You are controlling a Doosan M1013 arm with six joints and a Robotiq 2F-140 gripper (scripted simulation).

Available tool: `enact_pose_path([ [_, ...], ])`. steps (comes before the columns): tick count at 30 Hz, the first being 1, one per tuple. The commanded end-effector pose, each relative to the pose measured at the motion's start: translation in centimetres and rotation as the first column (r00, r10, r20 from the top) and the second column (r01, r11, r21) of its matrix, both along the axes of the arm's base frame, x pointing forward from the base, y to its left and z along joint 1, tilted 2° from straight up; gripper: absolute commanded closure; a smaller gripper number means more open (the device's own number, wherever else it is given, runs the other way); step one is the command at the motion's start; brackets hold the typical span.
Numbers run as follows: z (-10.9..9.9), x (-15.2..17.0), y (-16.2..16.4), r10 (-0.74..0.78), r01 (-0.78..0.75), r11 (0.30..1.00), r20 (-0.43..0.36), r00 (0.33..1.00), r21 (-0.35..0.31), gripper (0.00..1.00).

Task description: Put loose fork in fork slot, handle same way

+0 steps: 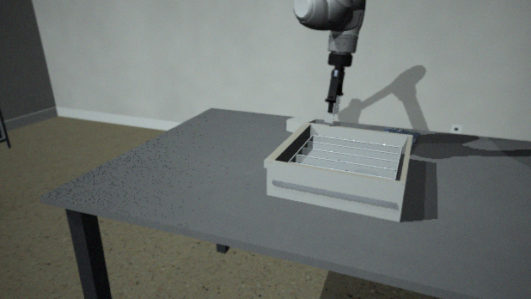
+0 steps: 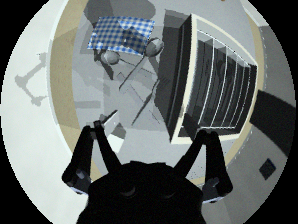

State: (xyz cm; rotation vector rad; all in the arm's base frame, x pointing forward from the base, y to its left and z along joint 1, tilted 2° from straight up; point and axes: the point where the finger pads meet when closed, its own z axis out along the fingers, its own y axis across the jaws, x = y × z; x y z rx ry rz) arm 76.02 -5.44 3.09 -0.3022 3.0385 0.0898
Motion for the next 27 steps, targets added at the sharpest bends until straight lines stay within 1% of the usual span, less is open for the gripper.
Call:
enact_pose_path([
  [1, 0.0, 0.0, 0.01, -0.273, 0.272, 0.962, -0.025, 0.962, -0.031, 0.83],
  [3, 0.0, 0.0, 0.01, -0.273, 0.272, 0.962, -0.025, 0.962, -0.031, 0.83],
  [4, 0.0, 0.0, 0.01, -0.412, 0.41, 0.911, -0.035, 0.911, -0.045, 0.83],
  [7, 0.0, 0.0, 0.01, -0.495, 0.492, 0.868, -0.039, 0.868, -0.063, 0.83],
  [27, 0.0, 0.0, 0.01, -0.495, 0.492, 0.868, -0.039, 0.868, -0.063, 0.83],
])
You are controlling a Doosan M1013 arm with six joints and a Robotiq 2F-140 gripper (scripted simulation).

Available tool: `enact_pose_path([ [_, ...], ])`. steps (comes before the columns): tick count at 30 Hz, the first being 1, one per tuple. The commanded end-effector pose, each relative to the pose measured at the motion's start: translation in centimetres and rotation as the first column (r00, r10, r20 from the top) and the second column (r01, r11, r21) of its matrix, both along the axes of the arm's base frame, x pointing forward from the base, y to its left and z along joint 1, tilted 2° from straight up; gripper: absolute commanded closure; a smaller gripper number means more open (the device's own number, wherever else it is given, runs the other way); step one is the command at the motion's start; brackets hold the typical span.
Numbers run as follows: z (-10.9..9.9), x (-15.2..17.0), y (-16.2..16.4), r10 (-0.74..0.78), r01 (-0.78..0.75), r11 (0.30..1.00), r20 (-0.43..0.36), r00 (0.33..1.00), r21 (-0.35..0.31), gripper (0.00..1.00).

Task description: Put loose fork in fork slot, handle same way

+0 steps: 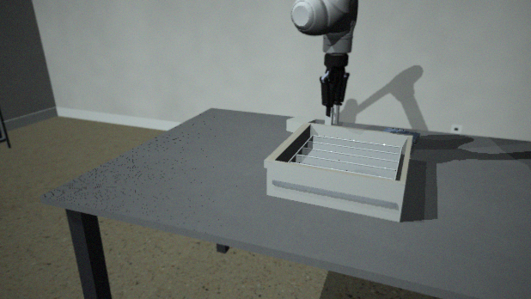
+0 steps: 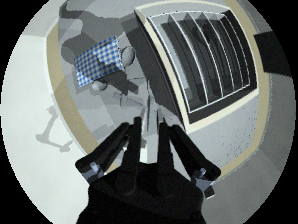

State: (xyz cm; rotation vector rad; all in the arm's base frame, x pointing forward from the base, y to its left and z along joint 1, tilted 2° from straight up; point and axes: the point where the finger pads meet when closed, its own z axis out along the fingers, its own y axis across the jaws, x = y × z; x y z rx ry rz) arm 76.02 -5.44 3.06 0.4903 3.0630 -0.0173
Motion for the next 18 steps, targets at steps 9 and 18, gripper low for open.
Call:
enact_pose_path([
  [9, 0.02, 0.0, 0.0, 0.0, 0.0, 1.0, 0.0, 1.0, 0.0, 0.83],
  [18, -0.16, 0.01, 0.0, 0.0, 0.0, 1.0, 0.0, 1.0, 0.0, 0.83],
])
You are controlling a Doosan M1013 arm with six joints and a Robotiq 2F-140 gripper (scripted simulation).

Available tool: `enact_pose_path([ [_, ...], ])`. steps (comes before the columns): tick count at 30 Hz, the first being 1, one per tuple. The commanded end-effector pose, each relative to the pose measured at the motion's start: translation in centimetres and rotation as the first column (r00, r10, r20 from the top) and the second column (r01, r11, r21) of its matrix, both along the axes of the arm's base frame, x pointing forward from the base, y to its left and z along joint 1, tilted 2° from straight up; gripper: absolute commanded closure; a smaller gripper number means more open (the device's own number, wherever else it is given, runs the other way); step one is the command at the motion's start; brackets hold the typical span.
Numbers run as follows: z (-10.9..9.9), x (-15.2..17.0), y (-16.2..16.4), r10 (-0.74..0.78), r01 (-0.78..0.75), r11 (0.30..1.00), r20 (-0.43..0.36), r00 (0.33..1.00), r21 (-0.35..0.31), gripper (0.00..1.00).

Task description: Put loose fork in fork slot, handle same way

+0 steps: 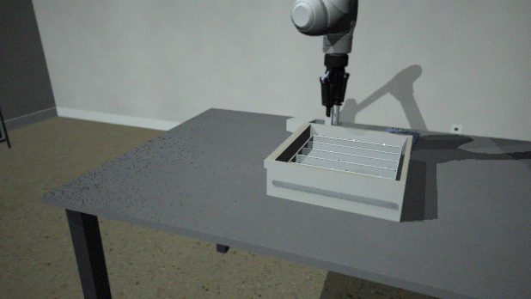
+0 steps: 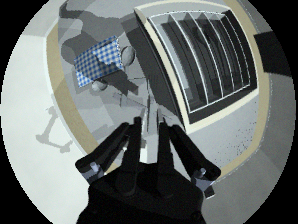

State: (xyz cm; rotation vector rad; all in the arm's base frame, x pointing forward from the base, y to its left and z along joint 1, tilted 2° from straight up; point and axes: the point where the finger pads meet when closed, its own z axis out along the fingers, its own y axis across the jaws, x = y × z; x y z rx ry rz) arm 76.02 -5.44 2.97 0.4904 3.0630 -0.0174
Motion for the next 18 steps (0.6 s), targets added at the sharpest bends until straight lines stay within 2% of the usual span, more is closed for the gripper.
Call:
enact_pose_path([
  [1, -0.1, 0.0, 0.0, 0.0, 0.0, 1.0, 0.0, 1.0, 0.0, 0.83],
  [18, -1.7, 0.1, 0.0, 0.0, 0.0, 1.0, 0.0, 1.0, 0.0, 0.83],
])
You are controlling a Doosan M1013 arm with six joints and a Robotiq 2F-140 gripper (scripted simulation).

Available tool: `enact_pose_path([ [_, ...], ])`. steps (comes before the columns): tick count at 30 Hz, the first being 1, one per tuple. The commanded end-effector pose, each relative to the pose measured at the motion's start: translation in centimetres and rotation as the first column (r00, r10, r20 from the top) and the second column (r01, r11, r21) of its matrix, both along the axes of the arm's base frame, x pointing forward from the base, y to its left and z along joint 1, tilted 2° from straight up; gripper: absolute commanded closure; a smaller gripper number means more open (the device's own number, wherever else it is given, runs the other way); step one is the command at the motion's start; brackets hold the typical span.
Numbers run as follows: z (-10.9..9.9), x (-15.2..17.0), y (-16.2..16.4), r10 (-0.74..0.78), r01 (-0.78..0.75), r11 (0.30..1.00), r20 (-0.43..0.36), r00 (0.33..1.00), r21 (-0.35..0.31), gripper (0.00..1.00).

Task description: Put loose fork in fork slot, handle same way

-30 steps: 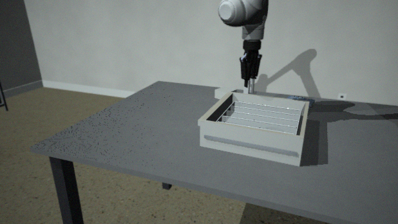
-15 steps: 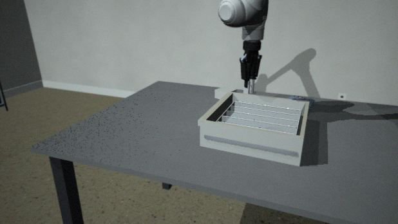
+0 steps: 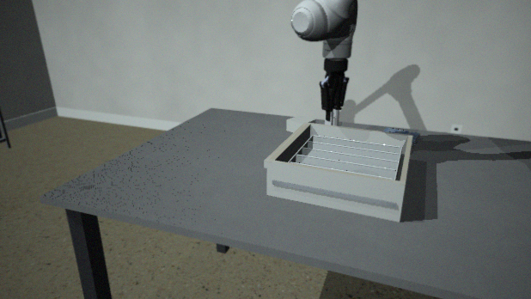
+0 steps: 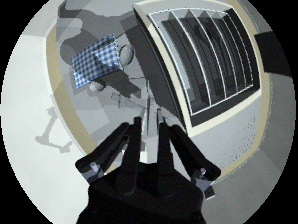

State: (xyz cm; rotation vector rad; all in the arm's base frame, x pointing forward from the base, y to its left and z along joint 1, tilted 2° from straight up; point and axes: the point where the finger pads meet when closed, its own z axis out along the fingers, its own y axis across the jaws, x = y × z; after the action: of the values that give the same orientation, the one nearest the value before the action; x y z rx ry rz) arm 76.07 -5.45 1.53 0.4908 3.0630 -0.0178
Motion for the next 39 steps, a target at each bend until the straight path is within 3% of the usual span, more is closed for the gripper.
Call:
enact_pose_path([
  [1, -0.4, 0.0, 0.0, 0.0, 0.0, 1.0, 0.0, 1.0, 0.0, 0.83],
  [22, -2.8, 0.1, 0.0, 0.0, 0.0, 1.0, 0.0, 1.0, 0.0, 0.83],
  [39, -3.2, 0.1, 0.0, 0.0, 0.0, 1.0, 0.0, 1.0, 0.0, 0.83],
])
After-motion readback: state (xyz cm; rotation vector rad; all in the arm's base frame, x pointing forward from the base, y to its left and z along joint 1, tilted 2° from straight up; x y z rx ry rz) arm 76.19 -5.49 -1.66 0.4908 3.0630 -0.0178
